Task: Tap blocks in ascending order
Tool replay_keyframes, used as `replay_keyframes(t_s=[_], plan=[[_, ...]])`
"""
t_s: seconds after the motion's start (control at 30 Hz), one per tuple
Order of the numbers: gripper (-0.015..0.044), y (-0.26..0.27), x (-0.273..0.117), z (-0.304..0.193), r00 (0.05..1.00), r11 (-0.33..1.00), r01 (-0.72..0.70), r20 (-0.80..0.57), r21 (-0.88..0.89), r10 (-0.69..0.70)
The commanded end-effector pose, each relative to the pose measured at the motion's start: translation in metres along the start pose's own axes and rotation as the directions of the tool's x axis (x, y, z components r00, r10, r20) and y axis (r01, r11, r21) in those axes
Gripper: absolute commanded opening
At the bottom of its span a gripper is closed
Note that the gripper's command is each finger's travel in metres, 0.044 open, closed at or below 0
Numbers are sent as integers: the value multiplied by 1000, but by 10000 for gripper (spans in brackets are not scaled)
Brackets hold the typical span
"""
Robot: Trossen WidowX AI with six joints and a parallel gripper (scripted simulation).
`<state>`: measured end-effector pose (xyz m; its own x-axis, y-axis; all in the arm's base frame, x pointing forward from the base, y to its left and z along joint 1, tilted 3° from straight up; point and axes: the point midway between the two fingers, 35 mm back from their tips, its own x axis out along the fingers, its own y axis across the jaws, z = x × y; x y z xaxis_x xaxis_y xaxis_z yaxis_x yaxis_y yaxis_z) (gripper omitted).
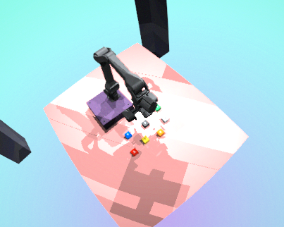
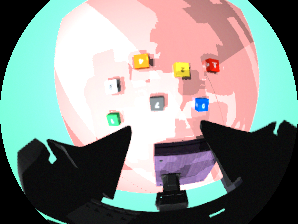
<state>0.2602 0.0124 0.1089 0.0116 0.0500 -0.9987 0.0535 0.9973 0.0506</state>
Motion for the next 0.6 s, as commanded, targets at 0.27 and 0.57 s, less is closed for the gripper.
replay_keyframes(t_s=[0.27, 0.57], plan=[[400, 2, 0, -1, 1000, 1000, -3, -2, 2, 3], [400, 80, -1, -14, 1000, 1000, -10, 11, 2, 10]])
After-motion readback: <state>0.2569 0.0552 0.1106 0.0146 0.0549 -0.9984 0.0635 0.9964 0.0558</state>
